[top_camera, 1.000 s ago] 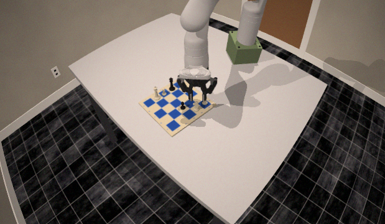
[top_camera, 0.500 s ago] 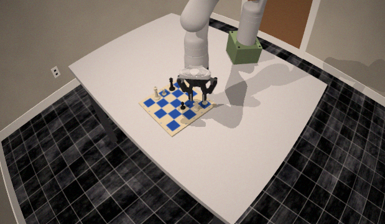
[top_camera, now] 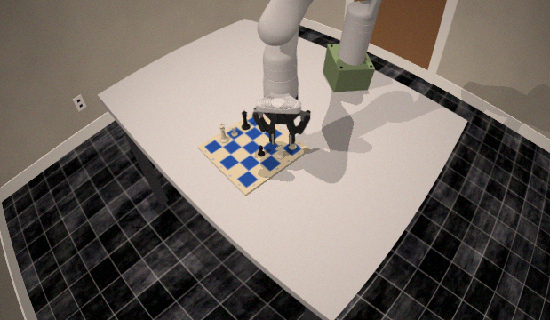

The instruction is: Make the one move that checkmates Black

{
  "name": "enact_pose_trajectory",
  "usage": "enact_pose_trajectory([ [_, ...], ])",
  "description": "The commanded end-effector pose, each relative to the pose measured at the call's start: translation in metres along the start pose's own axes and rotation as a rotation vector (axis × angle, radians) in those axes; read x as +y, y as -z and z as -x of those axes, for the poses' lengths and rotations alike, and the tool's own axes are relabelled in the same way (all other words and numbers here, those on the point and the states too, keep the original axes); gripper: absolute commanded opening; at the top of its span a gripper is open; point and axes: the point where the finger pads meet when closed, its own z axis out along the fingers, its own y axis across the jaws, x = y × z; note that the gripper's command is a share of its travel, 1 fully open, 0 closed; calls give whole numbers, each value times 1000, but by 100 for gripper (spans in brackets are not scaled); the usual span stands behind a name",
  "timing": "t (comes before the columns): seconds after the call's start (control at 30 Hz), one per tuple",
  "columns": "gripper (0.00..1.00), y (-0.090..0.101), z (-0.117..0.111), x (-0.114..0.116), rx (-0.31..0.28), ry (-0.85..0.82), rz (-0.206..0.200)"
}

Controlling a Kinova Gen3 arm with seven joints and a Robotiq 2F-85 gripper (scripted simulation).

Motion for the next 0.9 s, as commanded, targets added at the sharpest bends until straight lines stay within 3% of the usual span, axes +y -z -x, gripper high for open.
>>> enact_pose_trajectory([
  [0.0,39,-1,-2,3,3,0,7],
  [0.87,39,-1,-2,7,3,0,7],
])
